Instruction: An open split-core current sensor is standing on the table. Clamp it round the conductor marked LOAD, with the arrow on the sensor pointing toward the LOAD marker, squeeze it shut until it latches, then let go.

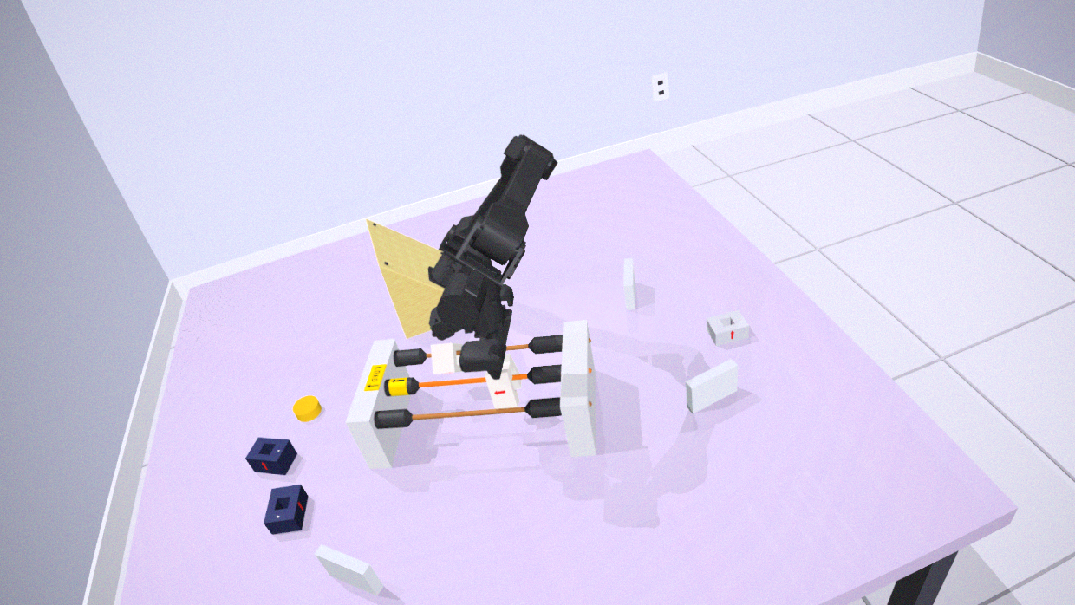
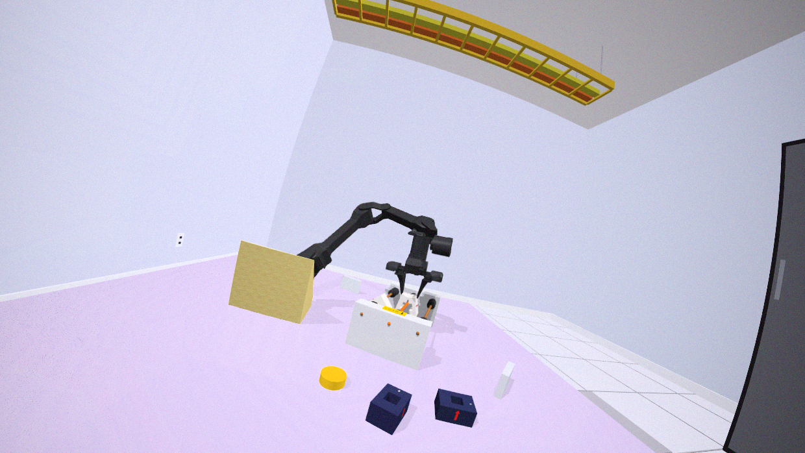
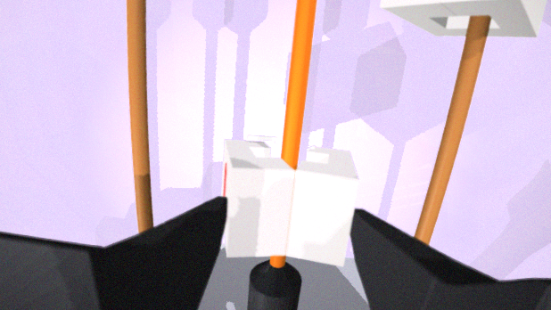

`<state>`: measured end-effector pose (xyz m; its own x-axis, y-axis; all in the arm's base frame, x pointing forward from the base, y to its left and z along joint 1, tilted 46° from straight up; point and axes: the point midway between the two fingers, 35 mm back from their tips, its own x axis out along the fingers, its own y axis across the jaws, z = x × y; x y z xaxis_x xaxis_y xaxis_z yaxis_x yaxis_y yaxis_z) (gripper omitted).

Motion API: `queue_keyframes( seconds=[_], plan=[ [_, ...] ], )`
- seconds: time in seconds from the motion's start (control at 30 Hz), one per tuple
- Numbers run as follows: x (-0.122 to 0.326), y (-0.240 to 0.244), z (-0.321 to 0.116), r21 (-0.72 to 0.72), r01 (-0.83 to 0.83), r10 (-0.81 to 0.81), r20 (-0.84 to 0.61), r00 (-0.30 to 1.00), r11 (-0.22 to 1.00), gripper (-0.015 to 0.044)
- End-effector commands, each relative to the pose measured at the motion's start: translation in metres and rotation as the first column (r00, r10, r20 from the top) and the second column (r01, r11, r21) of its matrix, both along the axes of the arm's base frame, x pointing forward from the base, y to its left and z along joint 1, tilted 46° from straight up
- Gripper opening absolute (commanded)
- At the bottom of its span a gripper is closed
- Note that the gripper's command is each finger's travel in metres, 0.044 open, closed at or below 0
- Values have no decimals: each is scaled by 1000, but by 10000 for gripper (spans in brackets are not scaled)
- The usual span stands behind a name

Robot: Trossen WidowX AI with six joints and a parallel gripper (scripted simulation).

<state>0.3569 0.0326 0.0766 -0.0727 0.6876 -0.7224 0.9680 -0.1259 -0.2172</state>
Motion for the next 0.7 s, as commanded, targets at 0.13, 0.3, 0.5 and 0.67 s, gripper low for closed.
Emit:
queue_keyframes(
  seconds=[0.13,0.3,0.5,0.67],
  plan=[
    [0,0,0,-1,4,-4,-1,1000,1000,315],
    [0,0,0,-1,4,-4,-1,1000,1000,440],
    [0,0,0,-1,4,-4,-1,1000,1000,440],
    [-1,18,-17,3,7,-7,9,1000,1000,440]
  ],
)
